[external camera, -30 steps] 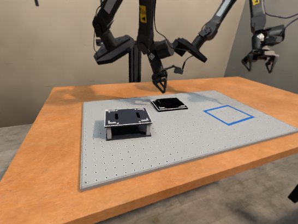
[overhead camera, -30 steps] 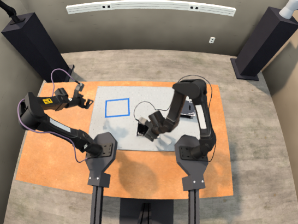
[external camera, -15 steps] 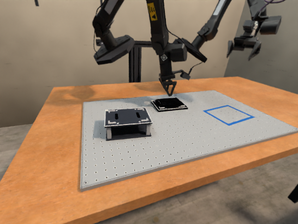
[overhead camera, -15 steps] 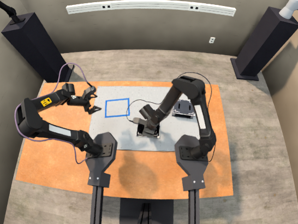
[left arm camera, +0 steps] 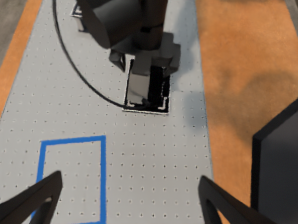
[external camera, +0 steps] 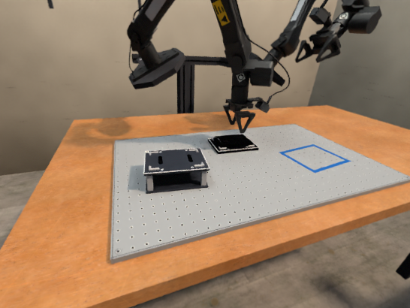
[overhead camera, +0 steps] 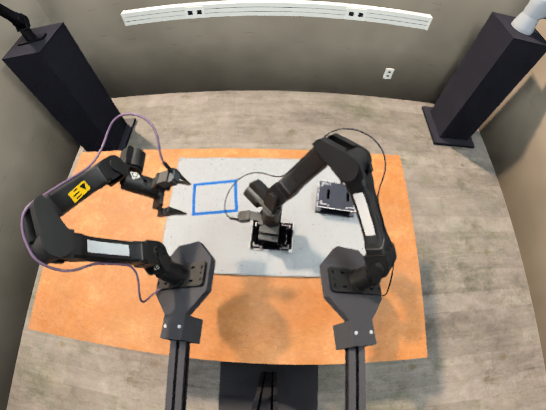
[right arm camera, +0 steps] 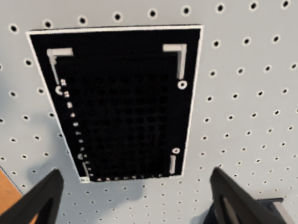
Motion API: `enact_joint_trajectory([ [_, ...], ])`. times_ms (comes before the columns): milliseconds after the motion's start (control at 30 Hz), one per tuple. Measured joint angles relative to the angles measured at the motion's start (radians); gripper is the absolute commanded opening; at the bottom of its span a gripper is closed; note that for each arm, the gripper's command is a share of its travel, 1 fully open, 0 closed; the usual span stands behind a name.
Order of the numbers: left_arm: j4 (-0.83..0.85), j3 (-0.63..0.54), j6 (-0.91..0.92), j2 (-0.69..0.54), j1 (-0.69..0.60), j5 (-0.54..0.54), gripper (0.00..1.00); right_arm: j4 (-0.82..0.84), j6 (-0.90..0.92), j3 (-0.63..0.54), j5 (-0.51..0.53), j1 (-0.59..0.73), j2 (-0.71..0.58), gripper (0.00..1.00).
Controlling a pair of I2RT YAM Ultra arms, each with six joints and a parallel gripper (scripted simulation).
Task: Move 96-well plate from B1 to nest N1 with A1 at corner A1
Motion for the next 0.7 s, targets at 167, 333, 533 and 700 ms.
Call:
enact_joint_trajectory([
  [167,-0.019,0.003,0.010,0.000,0.000,0.000,1.00,-0.029,0.000,0.003,0.000,0.000,0.008,1.00],
  [333,-0.026,0.003,0.013,0.000,0.000,0.000,1.00,-0.042,-0.002,0.003,0.000,0.000,0.013,1.00],
  [533,-0.029,0.003,0.014,0.000,0.000,0.000,1.00,-0.042,-0.009,0.008,0.002,0.000,0.038,1.00],
  [700,-0.029,0.003,0.014,0.000,0.000,0.000,1.00,-0.037,-0.015,0.013,0.002,-0.005,0.054,1.00],
])
